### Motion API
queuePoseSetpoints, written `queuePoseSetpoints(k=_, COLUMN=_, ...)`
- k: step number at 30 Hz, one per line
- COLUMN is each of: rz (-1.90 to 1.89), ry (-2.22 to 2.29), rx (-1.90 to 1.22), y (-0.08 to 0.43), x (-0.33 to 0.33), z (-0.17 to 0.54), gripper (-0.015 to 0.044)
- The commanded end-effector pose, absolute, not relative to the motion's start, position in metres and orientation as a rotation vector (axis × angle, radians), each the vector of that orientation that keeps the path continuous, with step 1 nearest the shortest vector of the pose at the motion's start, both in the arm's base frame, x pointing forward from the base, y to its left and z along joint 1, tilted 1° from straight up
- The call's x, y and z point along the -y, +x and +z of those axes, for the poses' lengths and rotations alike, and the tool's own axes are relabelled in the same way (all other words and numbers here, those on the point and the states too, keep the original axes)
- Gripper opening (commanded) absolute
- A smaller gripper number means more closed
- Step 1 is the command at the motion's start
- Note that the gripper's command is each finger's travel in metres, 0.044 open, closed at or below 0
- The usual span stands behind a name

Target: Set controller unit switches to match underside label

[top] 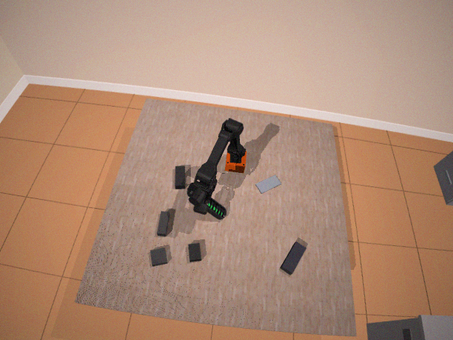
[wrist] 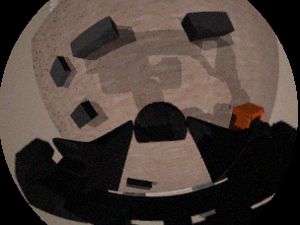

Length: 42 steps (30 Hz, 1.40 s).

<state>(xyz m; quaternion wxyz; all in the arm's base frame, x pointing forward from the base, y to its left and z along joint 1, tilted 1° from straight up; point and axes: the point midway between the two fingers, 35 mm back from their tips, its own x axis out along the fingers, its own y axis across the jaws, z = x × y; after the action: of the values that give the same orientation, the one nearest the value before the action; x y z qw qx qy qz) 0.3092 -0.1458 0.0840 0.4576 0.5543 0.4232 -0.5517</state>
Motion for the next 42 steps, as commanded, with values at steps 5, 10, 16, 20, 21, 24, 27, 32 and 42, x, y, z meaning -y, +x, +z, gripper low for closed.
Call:
queuePoseSetpoints(k=5, rz=-1.363, ry=1.355, rx=-1.05, y=0.306, x=0.151, z=0.079, gripper=0.0338)
queuePoseSetpoints(k=10, rz=-1.363, ry=1.355, rx=-1.05, y=0.306, x=0.155, z=0.077, gripper=0.0338)
queuePoseSetpoints(k=16, rz=-1.364, ry=1.355, rx=-1.049, y=0.305, x=0.158, z=0.074, gripper=0.0338)
queuePoseSetpoints(k=20, rz=-1.364, ry=1.355, rx=-1.049, y=0.304, x=0.161, z=0.073, gripper=0.0338)
queuePoseSetpoints(k=21, rz=-1.364, ry=1.355, rx=-1.049, y=0.304, x=0.161, z=0.072, gripper=0.0338)
queuePoseSetpoints(k=24, rz=-1.364, ry=1.355, rx=-1.049, y=0.304, x=0.163, z=0.071, gripper=0.0338)
queuePoseSetpoints(k=27, rz=-1.364, ry=1.354, rx=-1.049, y=0.304, x=0.165, z=0.069, gripper=0.0338)
queuePoseSetpoints(k=32, rz=-1.364, ry=1.354, rx=-1.049, y=0.303, x=0.168, z=0.067, gripper=0.0338)
queuePoseSetpoints(k=42, rz=-1.364, ry=1.354, rx=-1.049, y=0.302, x=0.174, z=0.062, gripper=0.0338)
